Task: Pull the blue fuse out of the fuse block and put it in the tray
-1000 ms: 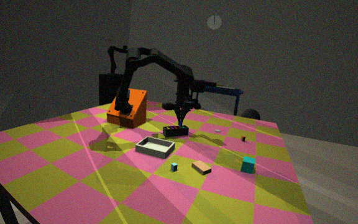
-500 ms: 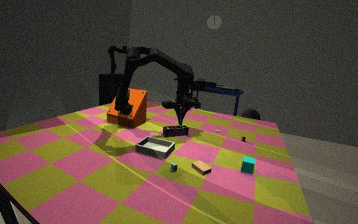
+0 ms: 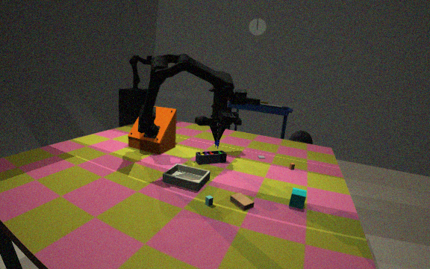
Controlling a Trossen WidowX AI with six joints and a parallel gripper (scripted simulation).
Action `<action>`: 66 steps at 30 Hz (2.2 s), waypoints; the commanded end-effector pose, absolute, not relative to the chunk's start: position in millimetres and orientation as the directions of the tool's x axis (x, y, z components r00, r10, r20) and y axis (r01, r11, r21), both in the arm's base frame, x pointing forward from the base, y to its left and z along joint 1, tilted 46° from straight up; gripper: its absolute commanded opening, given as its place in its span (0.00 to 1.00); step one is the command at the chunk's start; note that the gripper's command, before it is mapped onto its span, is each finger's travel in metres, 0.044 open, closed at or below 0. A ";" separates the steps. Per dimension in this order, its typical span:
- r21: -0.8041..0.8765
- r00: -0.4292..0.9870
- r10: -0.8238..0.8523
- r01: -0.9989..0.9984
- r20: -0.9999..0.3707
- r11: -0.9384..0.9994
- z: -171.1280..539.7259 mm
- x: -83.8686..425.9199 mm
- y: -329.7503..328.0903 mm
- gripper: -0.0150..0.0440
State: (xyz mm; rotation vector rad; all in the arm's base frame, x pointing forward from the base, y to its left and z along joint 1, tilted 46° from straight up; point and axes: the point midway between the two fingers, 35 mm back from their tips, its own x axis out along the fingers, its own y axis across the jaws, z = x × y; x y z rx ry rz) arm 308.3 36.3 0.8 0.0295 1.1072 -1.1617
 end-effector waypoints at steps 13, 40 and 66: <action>-0.485 -0.032 -0.693 0.737 -0.720 0.471 56.5 316.1 -10.0 0.25; -0.500 -0.036 -0.713 0.739 -0.700 0.452 159.7 277.3 -113.5 0.25; -0.500 -0.036 -0.714 0.739 -0.699 0.452 134.8 276.2 -139.4 0.25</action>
